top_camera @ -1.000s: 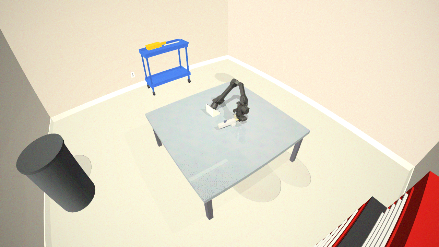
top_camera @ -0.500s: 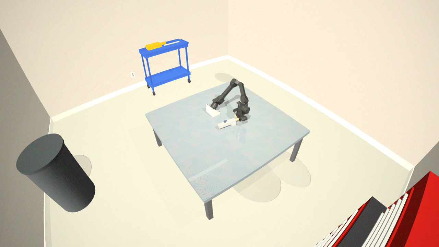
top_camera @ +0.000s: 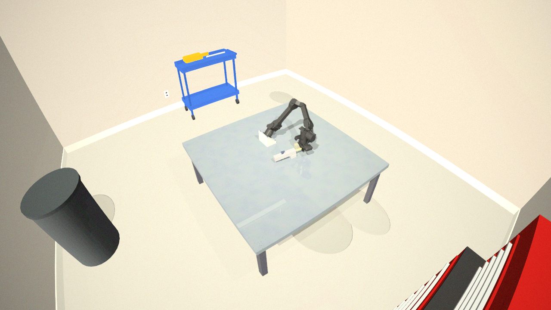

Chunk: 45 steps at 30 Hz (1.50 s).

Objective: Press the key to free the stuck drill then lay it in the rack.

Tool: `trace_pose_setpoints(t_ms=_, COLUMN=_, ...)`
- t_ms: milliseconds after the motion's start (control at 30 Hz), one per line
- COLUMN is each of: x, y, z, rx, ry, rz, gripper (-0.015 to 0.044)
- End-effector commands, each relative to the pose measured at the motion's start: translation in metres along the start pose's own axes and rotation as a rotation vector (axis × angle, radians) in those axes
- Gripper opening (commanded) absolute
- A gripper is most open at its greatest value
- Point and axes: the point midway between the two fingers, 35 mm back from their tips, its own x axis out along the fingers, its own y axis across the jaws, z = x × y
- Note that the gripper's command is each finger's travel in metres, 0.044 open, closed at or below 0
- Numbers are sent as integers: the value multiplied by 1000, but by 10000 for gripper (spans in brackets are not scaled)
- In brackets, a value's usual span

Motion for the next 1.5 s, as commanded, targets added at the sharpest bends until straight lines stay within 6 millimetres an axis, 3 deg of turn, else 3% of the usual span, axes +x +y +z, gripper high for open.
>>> trace_pose_setpoints(t_ms=0, x=-2, y=-1, z=9, rx=3, ry=-2, rz=-3, gripper=0)
trace_pose_setpoints(t_ms=900, x=-6, y=-1, z=49, rx=2, ry=-4, rz=-4, gripper=0)
trace_pose_setpoints(t_ms=1467, x=-15, y=1, z=46, rx=2, ry=-3, rz=-4, gripper=0)
